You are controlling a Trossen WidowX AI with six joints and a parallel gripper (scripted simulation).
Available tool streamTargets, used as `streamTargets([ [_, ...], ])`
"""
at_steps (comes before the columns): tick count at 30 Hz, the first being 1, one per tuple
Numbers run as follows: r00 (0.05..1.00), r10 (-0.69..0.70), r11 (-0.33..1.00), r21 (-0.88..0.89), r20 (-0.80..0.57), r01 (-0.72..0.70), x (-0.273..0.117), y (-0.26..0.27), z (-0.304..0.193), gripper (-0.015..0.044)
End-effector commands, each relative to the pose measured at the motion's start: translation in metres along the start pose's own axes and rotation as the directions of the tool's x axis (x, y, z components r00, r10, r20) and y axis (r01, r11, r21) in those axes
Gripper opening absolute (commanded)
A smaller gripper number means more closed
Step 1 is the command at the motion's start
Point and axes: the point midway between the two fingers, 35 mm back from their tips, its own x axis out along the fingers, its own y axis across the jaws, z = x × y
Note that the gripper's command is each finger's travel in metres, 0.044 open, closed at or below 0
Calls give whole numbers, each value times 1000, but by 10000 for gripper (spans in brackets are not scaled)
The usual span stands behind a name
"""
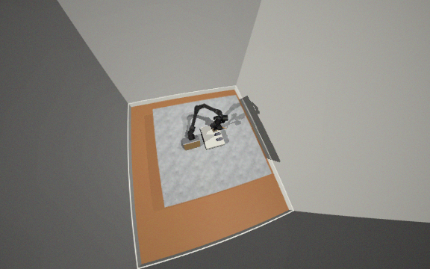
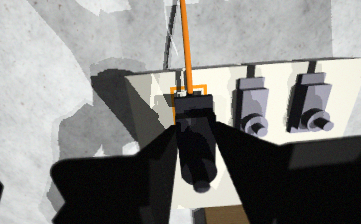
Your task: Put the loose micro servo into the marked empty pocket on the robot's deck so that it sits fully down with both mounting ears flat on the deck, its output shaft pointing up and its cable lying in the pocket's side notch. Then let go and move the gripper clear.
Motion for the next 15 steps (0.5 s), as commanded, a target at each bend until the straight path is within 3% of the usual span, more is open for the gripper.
streamTargets([
  [1,1000,3,1000,7,1,-3,6,0,0,0],
  [15,1000,4,1000,6,1,-4,13,0,0,0],
])
